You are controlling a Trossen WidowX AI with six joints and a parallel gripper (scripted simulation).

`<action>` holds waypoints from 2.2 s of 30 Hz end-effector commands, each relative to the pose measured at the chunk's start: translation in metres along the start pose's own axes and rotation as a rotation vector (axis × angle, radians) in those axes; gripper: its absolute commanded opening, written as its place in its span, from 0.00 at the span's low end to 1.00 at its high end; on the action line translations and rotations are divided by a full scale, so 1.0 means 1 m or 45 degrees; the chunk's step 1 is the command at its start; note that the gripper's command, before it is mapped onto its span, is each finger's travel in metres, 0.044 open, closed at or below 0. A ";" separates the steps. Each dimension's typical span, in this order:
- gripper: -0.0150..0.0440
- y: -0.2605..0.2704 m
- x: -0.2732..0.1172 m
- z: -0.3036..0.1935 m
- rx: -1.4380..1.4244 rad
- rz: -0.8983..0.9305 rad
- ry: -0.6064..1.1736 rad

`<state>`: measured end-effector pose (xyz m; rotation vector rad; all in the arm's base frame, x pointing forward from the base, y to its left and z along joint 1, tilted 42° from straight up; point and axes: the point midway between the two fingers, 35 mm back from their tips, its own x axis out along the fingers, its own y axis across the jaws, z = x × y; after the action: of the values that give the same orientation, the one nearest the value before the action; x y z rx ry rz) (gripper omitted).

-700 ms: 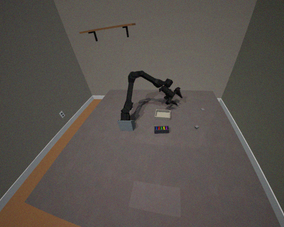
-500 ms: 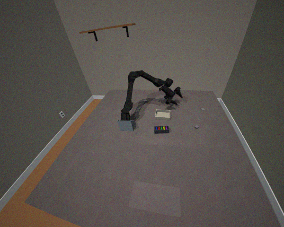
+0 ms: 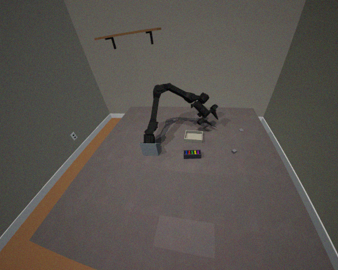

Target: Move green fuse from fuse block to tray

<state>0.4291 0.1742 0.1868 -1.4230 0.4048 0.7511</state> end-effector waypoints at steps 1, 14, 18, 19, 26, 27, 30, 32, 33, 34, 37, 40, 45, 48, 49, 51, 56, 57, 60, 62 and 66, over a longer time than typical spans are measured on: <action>0.58 0.043 0.026 -0.055 0.518 0.237 0.087; 0.37 0.135 0.034 -0.142 1.882 0.667 0.417; 0.37 0.160 0.028 -0.161 2.283 0.765 0.569; 0.37 0.166 0.025 -0.165 2.388 0.789 0.612; 0.37 0.207 0.006 -0.190 3.172 0.953 0.988; 0.37 0.212 0.002 -0.193 3.290 0.976 1.055; 0.37 0.226 -0.009 -0.200 3.639 1.047 1.278; 0.37 0.234 -0.016 -0.204 3.868 1.096 1.451; 0.37 0.236 -0.018 -0.205 3.923 1.109 1.497; 0.37 0.235 -0.019 -0.203 3.933 1.111 1.505; 0.37 0.235 -0.019 -0.203 3.938 1.112 1.510; 0.37 0.235 -0.019 -0.203 3.938 1.112 1.510; 0.37 0.234 -0.020 -0.201 3.938 1.113 1.510; 0.37 0.234 -0.020 -0.201 3.938 1.113 1.510; 0.37 0.234 -0.020 -0.201 3.938 1.113 1.510; 0.37 0.234 -0.020 -0.201 3.938 1.113 1.510; 0.37 0.235 -0.018 -0.200 3.938 1.113 1.509; 0.37 0.235 -0.017 -0.199 3.938 1.113 1.509; 0.37 0.237 -0.015 -0.198 3.938 1.112 1.509; 0.37 0.238 -0.014 -0.197 3.938 1.113 1.509; 0.37 0.240 -0.011 -0.195 3.938 1.113 1.509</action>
<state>0.2938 -0.0264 -0.0052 -2.5067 -2.6794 1.0236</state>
